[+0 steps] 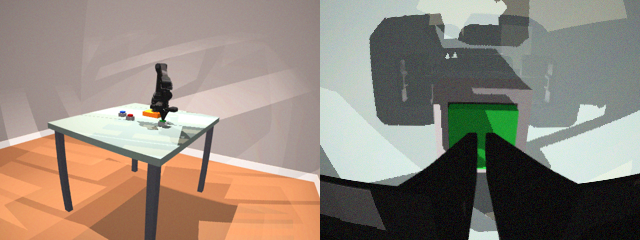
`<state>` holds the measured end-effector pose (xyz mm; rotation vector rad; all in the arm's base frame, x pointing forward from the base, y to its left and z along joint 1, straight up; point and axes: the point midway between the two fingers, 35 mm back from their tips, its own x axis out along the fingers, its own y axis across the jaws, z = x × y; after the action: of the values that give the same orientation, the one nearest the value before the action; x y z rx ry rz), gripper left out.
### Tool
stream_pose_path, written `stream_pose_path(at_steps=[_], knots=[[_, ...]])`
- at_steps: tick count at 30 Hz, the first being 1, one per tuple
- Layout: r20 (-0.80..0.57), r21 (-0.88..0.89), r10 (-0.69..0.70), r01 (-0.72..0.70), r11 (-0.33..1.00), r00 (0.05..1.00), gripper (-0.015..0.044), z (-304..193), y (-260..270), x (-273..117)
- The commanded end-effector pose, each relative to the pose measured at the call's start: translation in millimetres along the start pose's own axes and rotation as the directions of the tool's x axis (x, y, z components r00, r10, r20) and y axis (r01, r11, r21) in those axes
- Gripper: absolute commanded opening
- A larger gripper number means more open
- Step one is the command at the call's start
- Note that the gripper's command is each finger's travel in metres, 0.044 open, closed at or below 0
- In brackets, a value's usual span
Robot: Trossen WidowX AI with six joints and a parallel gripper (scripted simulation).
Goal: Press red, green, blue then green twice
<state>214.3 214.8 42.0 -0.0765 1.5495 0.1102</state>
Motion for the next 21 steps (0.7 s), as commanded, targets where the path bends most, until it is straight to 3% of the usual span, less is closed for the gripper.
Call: stream_pose_path(at_steps=[1,17,21], knots=[[0.001,0.004,-0.002,0.002,1.0,1.0,0.002,0,-1,3],[0.001,0.004,-0.002,0.002,1.0,1.0,0.002,0,-1,3],[0.001,0.004,-0.002,0.002,1.0,1.0,0.002,0,0,-28]])
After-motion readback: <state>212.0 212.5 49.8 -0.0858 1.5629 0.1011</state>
